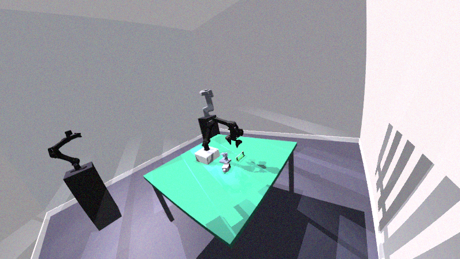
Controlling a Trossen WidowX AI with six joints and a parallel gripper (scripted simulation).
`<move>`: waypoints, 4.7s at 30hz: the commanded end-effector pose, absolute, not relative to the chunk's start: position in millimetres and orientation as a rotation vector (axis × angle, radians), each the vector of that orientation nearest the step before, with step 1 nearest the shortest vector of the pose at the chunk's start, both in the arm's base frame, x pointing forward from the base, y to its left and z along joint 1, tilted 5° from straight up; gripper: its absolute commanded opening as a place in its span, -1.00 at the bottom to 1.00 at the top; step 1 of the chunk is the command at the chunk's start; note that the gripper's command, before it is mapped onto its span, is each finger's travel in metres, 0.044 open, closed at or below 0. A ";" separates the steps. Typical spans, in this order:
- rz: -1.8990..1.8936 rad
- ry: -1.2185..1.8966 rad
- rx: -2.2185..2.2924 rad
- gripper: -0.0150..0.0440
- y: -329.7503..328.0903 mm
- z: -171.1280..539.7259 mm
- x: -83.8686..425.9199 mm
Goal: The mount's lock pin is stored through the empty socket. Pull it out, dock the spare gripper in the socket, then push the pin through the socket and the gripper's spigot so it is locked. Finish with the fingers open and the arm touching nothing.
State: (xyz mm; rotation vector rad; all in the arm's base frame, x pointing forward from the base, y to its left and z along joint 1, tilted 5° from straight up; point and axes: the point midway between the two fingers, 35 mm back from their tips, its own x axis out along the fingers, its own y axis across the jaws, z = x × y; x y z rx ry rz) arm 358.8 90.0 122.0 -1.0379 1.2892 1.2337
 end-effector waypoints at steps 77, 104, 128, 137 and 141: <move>-1.062 0.798 0.658 1.00 -103.3 -0.3 390.6; -1.062 0.798 0.657 0.29 -103.4 -22.2 391.2; -1.062 0.797 0.658 -0.49 -100.5 74.1 385.2; -1.062 0.797 0.658 -0.49 -99.5 97.8 378.9; -1.062 0.818 0.650 -0.49 -98.8 90.1 377.9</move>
